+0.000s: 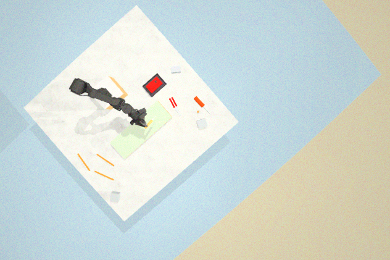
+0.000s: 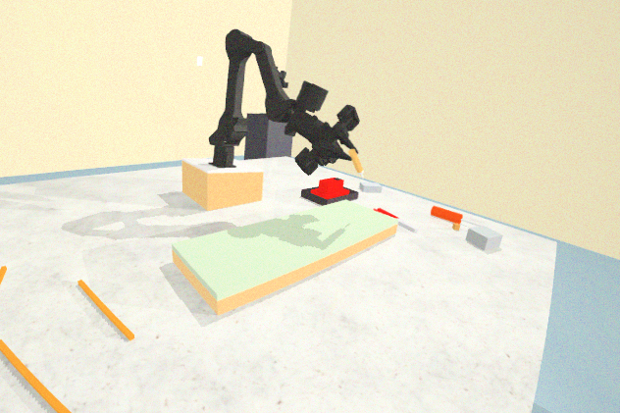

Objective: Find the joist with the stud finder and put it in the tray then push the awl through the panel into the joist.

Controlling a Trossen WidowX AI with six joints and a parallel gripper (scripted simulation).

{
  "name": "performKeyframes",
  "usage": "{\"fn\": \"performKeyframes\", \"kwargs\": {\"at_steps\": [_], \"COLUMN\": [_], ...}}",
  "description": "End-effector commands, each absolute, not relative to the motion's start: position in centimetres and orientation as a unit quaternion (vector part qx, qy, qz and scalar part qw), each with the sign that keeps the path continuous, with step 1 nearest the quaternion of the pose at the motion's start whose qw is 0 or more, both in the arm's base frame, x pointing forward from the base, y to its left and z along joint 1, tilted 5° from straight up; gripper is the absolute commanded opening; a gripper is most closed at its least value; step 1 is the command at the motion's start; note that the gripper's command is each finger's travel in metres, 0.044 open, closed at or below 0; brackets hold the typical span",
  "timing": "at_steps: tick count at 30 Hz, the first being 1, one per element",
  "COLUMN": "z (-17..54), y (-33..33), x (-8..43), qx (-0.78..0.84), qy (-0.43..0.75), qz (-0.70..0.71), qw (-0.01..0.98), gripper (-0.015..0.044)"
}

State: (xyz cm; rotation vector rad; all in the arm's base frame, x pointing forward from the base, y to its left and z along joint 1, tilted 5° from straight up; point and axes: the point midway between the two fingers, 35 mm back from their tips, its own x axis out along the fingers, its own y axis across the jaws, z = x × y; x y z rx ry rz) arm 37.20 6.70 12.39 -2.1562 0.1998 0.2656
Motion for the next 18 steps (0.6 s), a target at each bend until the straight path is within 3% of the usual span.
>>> {"fn": "performKeyframes", "kwargs": {"at_steps": [1, 18], "z": [13.0, 12.7], "y": [7.6, 11.0], "x": [37.5, 37.1], "qx": [-0.908, -0.988], "qy": [0.070, 0.033], "qz": [0.102, 0.107], "qw": [0.400, 0.111], "gripper": [0.0000, 0.0000]}}
